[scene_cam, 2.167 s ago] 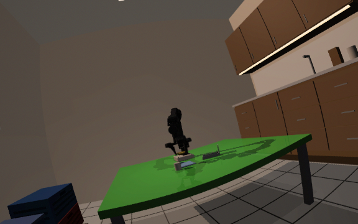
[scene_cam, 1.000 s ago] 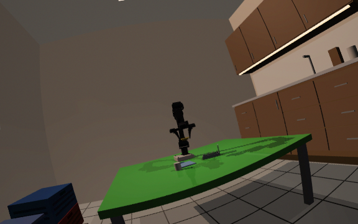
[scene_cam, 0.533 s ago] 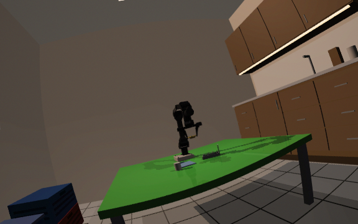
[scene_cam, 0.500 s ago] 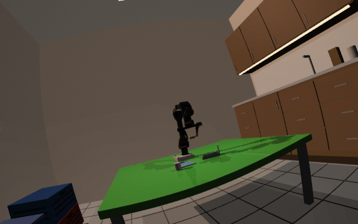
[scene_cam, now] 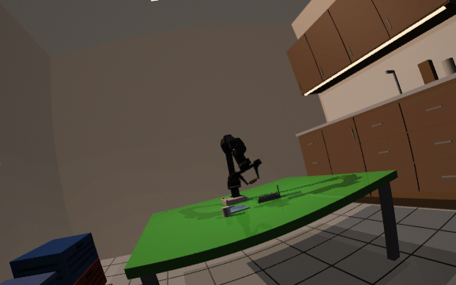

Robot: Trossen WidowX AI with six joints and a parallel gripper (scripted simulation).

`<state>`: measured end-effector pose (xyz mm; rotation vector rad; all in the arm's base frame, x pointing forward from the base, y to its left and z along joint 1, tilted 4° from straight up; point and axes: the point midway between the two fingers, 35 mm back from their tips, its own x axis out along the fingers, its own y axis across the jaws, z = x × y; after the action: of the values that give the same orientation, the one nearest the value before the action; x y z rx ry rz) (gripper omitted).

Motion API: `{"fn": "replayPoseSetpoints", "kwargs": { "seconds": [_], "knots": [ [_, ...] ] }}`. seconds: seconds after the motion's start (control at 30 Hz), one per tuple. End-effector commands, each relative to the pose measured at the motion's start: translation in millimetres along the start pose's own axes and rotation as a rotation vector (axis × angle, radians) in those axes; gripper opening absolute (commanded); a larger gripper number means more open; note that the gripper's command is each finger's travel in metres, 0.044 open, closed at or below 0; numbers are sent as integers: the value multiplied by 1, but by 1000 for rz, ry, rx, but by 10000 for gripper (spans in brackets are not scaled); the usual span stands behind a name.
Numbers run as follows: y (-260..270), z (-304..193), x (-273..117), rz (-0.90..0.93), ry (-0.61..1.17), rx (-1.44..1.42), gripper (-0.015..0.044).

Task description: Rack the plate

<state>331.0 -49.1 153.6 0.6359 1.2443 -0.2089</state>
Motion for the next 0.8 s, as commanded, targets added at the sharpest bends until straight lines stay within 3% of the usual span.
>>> {"fn": "replayPoseSetpoints", "kwargs": {
  "seconds": [0.0,0.77],
  "knots": [
    [2,9,16,65,-24,-24,0],
    [8,52,69,433,-268,-231,0]
  ]
}}
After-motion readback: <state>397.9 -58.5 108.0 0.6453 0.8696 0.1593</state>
